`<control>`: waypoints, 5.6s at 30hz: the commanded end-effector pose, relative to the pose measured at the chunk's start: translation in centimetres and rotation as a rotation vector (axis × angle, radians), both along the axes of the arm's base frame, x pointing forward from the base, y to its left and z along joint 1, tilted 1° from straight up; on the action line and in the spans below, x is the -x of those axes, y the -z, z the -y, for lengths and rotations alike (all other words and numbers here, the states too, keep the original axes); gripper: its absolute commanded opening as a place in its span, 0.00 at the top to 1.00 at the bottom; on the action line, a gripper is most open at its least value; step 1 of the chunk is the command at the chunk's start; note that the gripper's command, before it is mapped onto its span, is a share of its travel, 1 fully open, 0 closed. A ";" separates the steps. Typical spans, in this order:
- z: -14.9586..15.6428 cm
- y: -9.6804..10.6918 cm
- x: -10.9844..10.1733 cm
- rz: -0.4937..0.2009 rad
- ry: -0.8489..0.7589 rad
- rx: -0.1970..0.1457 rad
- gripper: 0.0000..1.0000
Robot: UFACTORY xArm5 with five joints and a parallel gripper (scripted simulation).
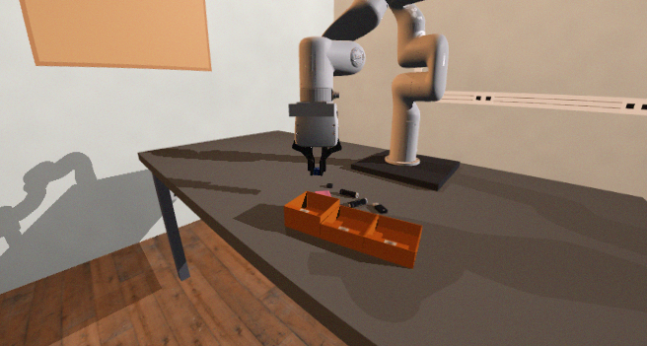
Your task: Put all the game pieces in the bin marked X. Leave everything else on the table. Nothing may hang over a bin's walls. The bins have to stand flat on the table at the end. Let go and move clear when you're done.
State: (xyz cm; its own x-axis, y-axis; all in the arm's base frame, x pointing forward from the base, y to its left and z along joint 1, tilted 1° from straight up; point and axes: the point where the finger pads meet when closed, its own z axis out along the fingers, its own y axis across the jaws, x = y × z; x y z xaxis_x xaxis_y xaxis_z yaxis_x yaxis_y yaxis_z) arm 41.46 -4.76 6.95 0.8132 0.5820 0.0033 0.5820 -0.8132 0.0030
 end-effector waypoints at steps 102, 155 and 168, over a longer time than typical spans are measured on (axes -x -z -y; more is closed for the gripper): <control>-14.9 5.2 -6.3 -0.003 0.402 -0.002 0.89; -15.0 2.2 -6.3 -0.003 0.402 -0.002 0.68; -15.0 0.1 -6.3 -0.003 0.402 -0.002 0.68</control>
